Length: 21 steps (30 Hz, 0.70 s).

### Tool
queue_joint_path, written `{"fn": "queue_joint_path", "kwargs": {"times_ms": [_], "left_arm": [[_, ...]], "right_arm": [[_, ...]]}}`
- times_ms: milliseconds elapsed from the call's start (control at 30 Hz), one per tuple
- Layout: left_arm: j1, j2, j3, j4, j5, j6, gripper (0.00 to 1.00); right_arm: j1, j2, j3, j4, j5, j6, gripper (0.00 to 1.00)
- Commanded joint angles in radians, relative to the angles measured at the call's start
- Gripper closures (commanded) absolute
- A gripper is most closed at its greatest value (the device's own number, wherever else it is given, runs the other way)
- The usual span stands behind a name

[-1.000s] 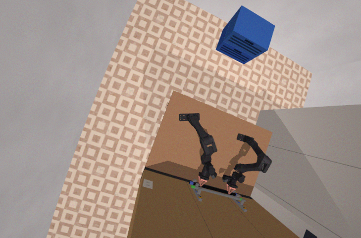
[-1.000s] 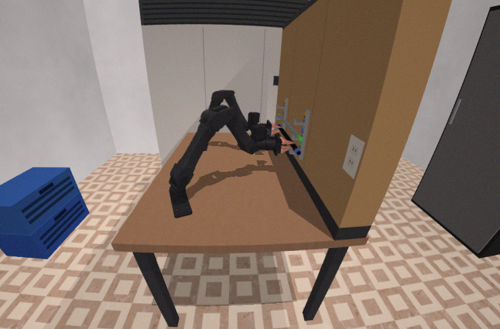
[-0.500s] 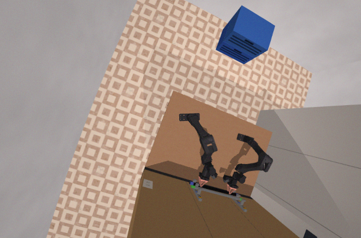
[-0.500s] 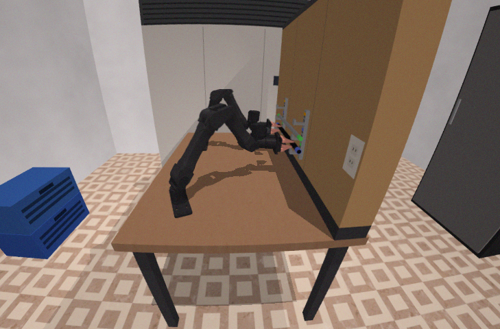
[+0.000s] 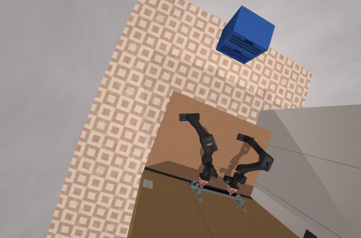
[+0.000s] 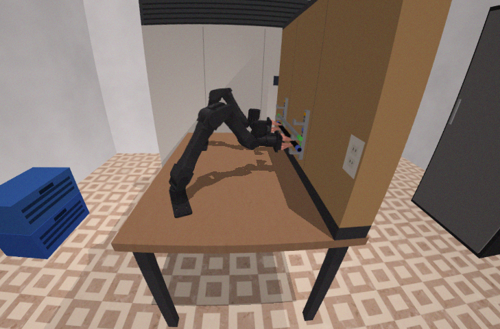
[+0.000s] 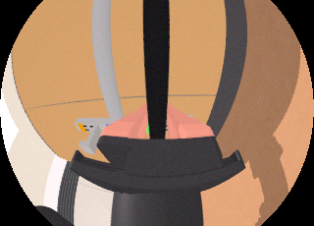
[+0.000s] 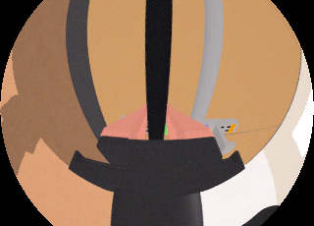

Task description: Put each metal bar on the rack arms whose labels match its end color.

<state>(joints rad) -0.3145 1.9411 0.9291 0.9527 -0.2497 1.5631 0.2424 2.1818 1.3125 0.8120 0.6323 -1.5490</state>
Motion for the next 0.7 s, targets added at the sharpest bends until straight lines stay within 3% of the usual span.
{"fn": "queue_joint_path", "kwargs": {"times_ms": [0, 667], "left_arm": [[0.009, -0.040, 0.037, -0.017, 0.005, 0.009, 1.00], [0.009, -0.052, 0.044, -0.036, 0.005, 0.009, 1.00]], "right_arm": [[-0.004, -0.039, 0.032, -0.013, 0.003, -0.022, 1.00], [-0.004, -0.049, 0.039, -0.030, 0.004, -0.021, 1.00]]}}
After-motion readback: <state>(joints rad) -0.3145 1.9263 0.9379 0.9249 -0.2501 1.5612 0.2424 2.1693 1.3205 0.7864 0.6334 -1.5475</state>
